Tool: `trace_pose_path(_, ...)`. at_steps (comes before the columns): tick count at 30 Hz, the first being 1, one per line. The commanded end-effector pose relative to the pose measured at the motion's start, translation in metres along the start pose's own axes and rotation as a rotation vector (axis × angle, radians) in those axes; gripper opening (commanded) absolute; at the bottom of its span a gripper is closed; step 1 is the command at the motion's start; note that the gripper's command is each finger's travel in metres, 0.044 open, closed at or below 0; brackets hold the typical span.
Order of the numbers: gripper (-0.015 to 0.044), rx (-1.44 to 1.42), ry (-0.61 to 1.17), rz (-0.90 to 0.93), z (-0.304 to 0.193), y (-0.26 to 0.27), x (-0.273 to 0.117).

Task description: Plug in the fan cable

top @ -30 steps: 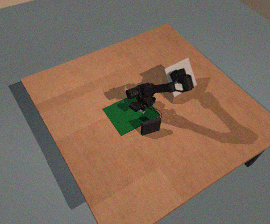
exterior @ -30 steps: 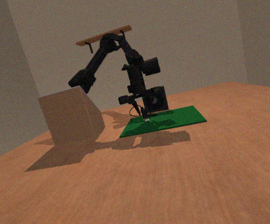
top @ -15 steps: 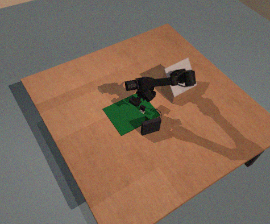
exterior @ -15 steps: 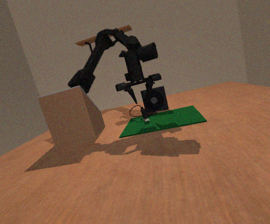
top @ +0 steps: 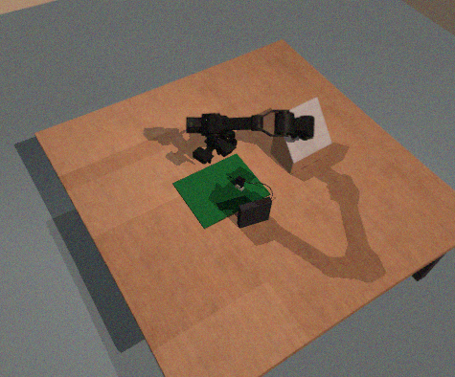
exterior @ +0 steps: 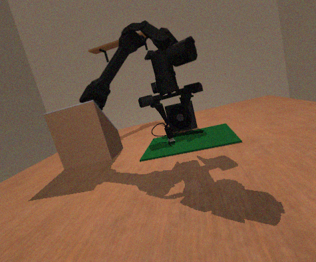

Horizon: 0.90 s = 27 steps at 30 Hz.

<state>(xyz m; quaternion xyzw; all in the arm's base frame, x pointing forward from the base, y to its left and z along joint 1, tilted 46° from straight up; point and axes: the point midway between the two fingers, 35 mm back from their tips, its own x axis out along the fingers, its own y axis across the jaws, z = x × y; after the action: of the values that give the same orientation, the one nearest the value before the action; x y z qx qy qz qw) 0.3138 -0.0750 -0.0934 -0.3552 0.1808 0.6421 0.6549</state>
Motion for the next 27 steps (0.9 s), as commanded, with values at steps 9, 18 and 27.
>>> trace_pose_path(9,0.026,-0.01,0.003,0.006,-0.003,0.0,0.001)
trace_pose_path(18,0.0234,-0.009,0.004,0.006,-0.001,-0.001,0.001)
trace_pose_path(27,0.0,-0.006,0.005,0.007,0.109,-0.002,0.015)
